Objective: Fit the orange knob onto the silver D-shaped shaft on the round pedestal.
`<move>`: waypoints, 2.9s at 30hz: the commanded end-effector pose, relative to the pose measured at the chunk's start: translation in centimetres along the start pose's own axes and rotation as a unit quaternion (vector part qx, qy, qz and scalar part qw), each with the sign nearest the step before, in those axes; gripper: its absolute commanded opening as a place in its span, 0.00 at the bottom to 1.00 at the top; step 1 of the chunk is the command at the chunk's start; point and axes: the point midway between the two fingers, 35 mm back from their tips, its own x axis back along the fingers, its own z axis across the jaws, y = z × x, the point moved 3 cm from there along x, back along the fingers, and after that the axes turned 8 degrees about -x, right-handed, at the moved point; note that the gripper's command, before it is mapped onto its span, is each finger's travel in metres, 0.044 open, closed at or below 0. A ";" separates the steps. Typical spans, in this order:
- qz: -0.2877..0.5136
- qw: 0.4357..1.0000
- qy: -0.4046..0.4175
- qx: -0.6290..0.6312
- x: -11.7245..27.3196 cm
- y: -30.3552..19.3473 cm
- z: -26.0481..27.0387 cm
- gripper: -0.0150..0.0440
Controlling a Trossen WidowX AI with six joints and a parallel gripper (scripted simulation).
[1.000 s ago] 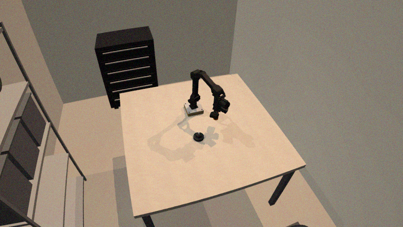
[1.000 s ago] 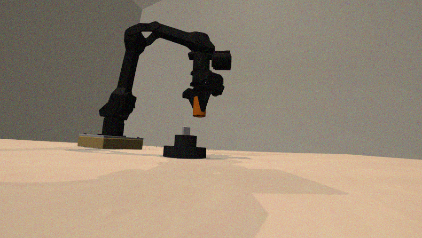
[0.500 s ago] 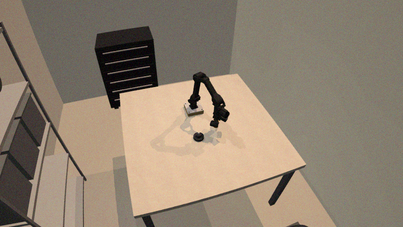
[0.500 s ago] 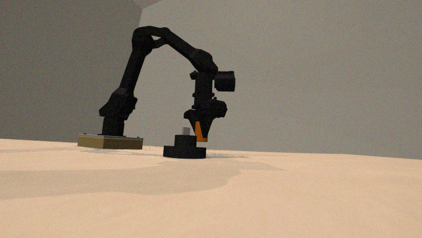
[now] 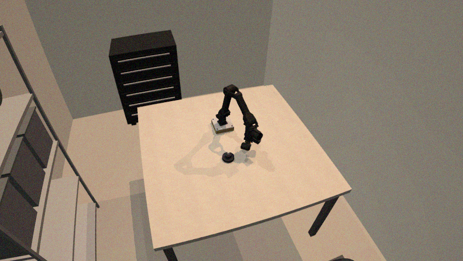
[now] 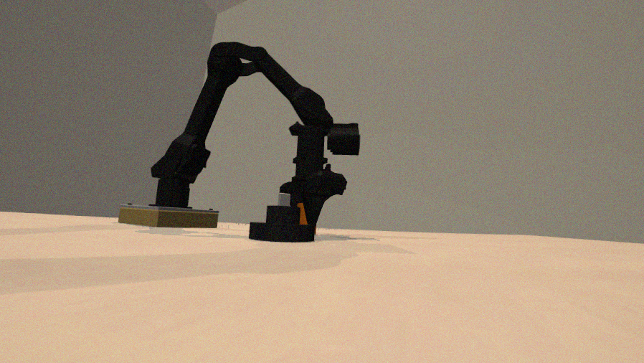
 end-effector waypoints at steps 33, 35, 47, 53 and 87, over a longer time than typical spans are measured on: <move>0.000 1.000 0.002 0.002 8.0 0.0 -0.1 1.00; 0.000 1.000 0.002 0.002 8.0 -0.1 -0.1 1.00; 0.000 1.000 0.002 0.002 5.8 0.0 -0.1 1.00; 0.000 1.000 0.002 0.002 4.8 0.0 -0.1 1.00; 0.000 1.000 0.002 0.002 -0.2 -0.1 0.0 0.96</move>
